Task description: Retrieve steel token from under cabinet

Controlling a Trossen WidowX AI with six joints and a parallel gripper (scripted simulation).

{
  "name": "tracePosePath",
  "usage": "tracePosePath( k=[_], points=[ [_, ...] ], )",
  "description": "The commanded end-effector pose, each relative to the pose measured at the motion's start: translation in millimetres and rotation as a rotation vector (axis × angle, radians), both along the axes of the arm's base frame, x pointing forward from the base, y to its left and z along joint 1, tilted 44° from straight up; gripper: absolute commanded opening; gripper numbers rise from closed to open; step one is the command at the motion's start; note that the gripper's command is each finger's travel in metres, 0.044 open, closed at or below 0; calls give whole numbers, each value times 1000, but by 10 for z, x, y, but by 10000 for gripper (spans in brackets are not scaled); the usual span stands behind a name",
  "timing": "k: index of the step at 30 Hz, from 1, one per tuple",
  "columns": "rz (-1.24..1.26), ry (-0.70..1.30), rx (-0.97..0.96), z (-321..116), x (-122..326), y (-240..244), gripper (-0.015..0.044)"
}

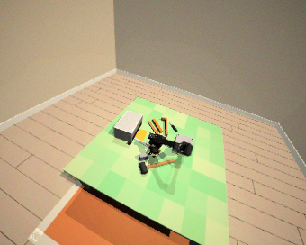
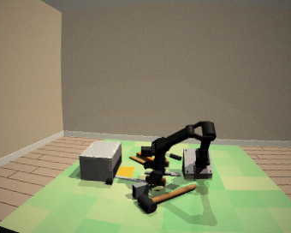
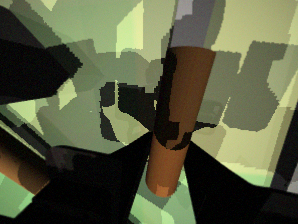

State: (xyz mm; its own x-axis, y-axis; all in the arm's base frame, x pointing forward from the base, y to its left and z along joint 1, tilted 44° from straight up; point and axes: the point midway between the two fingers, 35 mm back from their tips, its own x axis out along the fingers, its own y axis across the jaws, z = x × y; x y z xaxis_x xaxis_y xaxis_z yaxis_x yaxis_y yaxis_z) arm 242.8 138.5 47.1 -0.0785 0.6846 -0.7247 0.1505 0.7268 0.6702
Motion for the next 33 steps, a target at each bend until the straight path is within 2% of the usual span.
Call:
tracePosePath(
  k=[1,33],
  points=[
    [5,-5,5,3,56,4,0],
    [6,-7,5,-56,438,-17,0]
  ],
)
